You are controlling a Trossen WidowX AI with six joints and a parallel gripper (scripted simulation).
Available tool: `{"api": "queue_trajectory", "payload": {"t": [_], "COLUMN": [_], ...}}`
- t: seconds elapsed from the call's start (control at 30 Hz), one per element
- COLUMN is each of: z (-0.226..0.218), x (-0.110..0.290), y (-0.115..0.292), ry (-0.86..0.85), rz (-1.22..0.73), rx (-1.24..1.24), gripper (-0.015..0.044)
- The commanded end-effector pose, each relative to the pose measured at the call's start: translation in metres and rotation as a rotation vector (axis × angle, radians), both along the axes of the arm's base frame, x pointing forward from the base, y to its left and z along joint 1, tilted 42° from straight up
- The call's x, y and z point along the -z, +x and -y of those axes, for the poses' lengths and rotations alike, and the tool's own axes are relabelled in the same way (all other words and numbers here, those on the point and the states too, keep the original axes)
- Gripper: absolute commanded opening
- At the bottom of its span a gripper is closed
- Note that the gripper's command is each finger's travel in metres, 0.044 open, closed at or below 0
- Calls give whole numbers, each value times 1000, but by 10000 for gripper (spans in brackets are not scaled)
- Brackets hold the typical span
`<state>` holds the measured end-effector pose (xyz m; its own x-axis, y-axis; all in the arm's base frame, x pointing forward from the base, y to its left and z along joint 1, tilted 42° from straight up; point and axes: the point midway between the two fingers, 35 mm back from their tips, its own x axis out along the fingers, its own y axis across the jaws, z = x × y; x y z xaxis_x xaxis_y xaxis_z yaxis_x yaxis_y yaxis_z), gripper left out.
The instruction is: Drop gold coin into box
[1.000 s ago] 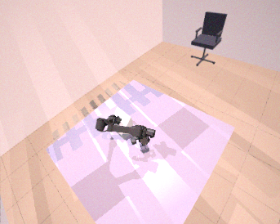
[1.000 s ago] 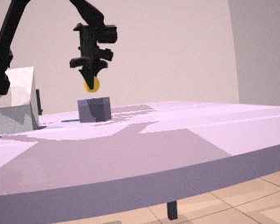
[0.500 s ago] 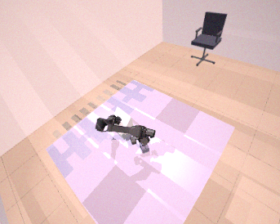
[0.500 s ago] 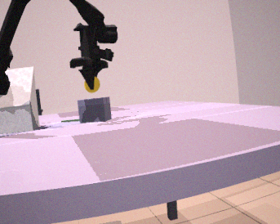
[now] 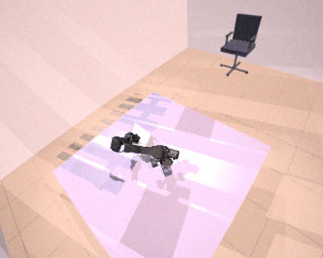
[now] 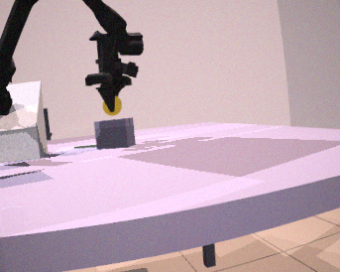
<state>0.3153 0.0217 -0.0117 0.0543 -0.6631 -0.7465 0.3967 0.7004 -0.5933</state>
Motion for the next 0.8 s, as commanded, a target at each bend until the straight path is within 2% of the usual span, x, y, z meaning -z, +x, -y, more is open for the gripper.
{"api": "queue_trajectory", "payload": {"t": [0.0,0.43,0.63,0.77], "z": [2,7,5,5], "x": [2,7,6,6], "y": [-1,0,0,0], "ry": [-5,-5,-1,-1], "rz": [-5,-4,-1,-1], "rx": [-3,-2,0,0], "gripper": [0,0,157,161]}}
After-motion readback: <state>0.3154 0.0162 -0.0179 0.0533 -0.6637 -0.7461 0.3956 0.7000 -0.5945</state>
